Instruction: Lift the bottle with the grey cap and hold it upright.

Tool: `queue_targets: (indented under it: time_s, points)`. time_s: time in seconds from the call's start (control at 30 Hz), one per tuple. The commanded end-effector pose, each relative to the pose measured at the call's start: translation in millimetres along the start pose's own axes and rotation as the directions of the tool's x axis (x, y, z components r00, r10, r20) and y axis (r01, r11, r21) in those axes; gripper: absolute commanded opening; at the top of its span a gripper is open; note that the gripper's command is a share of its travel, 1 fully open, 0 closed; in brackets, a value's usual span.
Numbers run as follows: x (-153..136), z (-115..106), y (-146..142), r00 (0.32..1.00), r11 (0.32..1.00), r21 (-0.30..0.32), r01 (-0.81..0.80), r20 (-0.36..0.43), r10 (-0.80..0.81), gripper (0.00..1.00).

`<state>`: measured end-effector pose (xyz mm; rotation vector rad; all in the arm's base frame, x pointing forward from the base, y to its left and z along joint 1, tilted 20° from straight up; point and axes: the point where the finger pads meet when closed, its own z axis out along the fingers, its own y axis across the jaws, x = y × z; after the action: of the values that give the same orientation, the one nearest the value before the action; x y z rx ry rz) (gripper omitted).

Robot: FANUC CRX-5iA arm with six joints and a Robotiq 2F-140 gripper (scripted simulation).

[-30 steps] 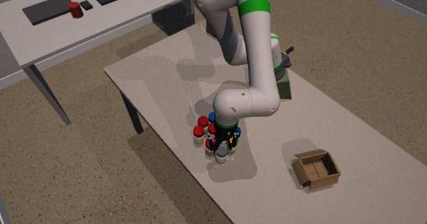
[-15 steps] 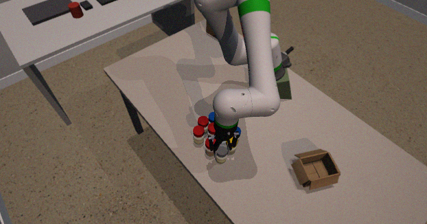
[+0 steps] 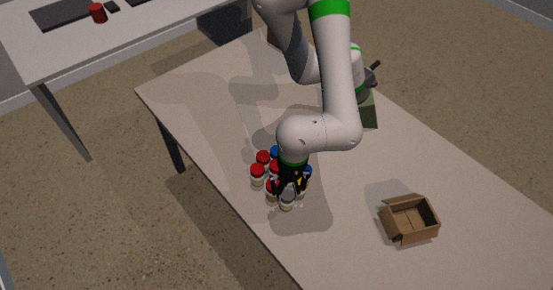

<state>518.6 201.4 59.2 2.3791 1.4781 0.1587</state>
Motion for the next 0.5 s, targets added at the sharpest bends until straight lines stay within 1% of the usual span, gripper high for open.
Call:
queue_targets:
  time_s: [0.0, 0.13, 0.47]
  points:
    - [0, -1, 0, 1.0, 1.0, -0.001, 0.0, -0.001, 0.0, 0.1]
    - [0, -1, 0, 1.0, 1.0, -0.001, 0.0, -0.001, 0.0, 0.1]
    - [0, -26, 0, 1.0, 1.0, 0.0, 0.0, 0.0, 0.0, 0.1]
